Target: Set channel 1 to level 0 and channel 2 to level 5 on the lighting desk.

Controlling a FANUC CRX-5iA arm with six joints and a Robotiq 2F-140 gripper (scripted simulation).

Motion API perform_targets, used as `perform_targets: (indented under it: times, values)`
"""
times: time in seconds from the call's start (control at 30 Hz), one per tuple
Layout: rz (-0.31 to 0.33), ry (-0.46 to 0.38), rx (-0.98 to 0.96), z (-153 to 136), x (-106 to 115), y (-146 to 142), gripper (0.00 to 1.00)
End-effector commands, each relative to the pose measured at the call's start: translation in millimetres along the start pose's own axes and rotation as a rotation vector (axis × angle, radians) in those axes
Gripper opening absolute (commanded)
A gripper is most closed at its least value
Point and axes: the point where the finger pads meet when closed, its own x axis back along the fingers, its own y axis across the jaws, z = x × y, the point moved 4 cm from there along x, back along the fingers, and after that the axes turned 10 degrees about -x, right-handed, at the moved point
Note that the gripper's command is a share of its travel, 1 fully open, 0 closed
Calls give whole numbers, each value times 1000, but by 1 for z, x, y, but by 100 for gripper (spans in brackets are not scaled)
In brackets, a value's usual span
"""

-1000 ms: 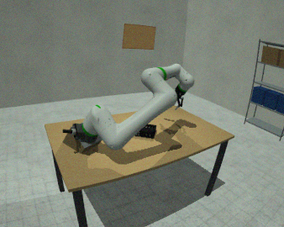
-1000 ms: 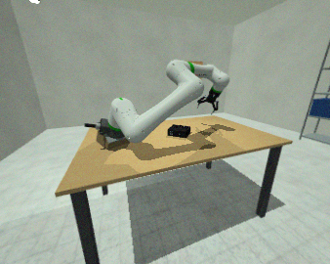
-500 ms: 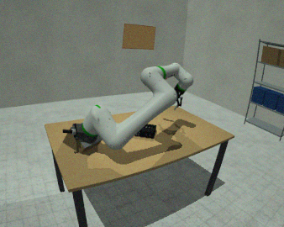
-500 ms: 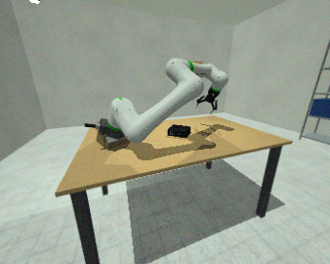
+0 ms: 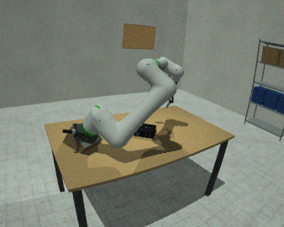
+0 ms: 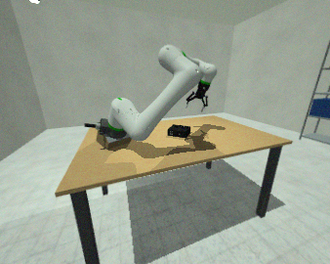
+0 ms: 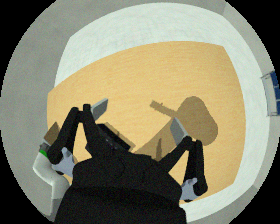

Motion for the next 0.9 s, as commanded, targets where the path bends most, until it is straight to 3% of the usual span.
perform_targets:
  times: [0.0,0.03,0.1,0.13,0.2,0.23,0.37,0.43,0.5,0.6,0.87]
  values:
    - [-44,-49,65,-28,8,-29,100]
    - [-66,-91,114,-48,12,-45,100]
    - [-66,-91,114,-48,12,-45,100]
    - [-90,-132,162,-68,16,-59,100]
    - [-90,-132,162,-68,16,-59,100]
    - [-114,-171,209,-88,19,-72,100]
    - [-114,-171,209,-88,19,-72,100]
    - [-161,-239,296,-126,24,-92,100]
    - [-161,-239,296,-126,24,-92,100]
    - [-202,-291,367,-156,28,-105,100]
    - [-254,-350,451,-192,30,-117,100]
